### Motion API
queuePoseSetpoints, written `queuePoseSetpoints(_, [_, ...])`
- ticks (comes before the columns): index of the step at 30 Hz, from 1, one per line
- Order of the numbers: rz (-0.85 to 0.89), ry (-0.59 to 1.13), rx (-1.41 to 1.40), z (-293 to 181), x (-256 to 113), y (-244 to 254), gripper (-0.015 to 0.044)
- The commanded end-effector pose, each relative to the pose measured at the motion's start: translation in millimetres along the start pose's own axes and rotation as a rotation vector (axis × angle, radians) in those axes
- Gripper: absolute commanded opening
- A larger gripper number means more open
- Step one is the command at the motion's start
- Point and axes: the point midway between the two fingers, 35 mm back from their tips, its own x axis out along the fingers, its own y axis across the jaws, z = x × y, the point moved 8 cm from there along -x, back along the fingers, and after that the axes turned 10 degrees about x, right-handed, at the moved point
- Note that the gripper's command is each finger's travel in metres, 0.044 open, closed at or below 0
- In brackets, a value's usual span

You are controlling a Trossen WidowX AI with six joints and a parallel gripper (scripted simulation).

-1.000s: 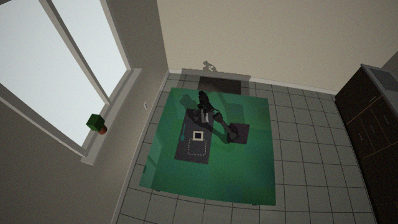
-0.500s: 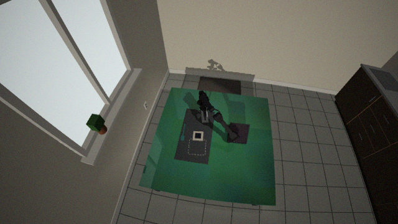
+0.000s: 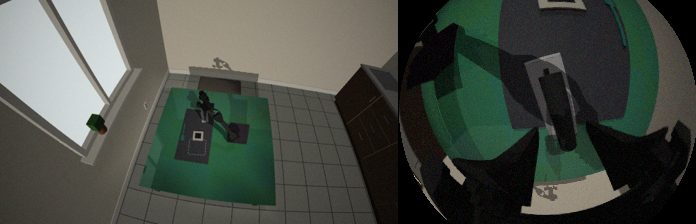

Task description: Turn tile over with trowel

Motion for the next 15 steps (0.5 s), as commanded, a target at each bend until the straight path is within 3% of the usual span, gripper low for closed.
queuePoseSetpoints(1, [-0.002, -0.005, -0.101, 0.2, 0.3, -0.2, 0.0270])
queuePoseSetpoints(15, [0.005, -0.007, -0.142, -0.5, 14.1, -2.6, 0.0270])
